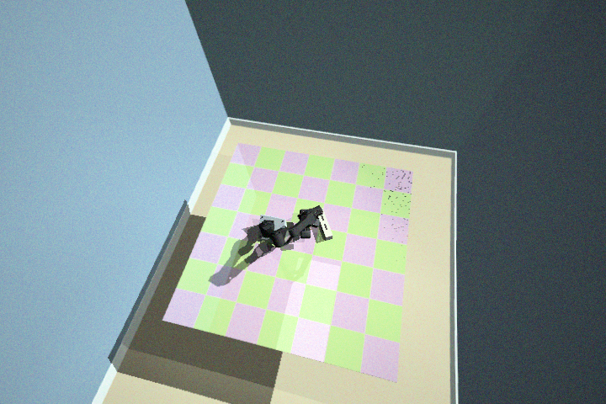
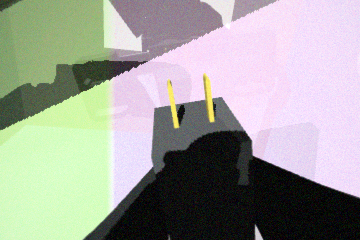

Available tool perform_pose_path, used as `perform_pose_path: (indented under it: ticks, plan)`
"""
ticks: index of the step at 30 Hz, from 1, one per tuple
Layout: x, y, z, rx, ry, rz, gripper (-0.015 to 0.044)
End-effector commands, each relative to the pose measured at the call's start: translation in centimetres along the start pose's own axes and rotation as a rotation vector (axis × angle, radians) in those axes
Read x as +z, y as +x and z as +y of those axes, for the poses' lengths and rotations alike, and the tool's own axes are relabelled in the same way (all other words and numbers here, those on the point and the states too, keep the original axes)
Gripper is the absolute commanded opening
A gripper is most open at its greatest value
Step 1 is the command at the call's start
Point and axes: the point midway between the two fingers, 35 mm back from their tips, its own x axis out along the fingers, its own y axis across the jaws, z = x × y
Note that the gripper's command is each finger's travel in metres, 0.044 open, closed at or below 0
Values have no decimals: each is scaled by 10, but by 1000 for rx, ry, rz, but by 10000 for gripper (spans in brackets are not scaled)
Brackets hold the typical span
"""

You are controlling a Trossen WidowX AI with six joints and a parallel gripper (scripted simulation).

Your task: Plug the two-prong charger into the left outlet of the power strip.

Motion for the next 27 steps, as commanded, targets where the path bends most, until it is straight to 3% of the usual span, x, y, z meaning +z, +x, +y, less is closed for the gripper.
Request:
perform_pose_path:
  ticks: [1,27]
  plan:
    - [0,3,8,0,-68,1,0]
    - [14,8,30,-13,-220,5,0]
